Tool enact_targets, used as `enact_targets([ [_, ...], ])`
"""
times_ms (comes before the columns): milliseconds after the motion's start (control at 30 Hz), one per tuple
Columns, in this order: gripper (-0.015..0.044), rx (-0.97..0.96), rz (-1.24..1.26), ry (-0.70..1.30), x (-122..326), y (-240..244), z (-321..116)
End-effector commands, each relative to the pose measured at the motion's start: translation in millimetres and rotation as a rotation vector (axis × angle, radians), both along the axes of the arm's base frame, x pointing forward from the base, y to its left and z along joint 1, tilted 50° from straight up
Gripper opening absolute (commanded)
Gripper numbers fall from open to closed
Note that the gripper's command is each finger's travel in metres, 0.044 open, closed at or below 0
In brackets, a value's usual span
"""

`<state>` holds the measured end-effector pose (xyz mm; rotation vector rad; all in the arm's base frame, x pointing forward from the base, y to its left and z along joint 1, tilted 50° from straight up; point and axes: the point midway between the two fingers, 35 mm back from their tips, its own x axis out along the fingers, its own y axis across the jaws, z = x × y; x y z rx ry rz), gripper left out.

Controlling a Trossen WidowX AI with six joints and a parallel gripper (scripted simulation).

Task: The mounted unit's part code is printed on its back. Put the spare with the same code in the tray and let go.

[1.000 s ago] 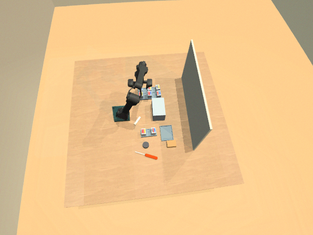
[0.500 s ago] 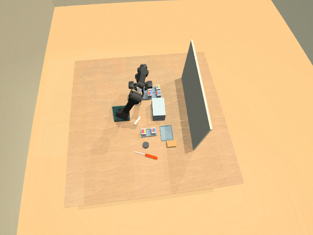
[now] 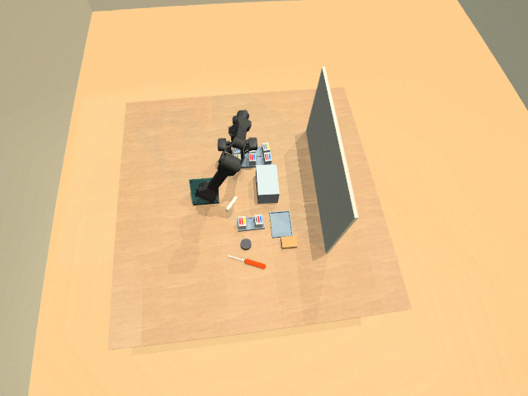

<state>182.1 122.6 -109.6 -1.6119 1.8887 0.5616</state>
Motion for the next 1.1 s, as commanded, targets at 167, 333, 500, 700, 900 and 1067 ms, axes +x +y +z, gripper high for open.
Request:
enact_targets([
  [167, 0.0300, -0.010, 0.005, 0.008, -3, -14, -11],
  [333, 0.0300, -0.010, 0.005, 0.008, -4, -20, -16],
  [500, 0.0300, -0.010, 0.005, 0.008, -5, -26, -22],
  [700, 0.0300, -0.011, 0.005, 0.008, -7, -34, -28],
  [900, 0.0300, -0.011, 0.005, 0.008, -9, -41, -34],
  [1067, 0.0300, -0.012, 0.005, 0.008, -10, -48, -39],
])
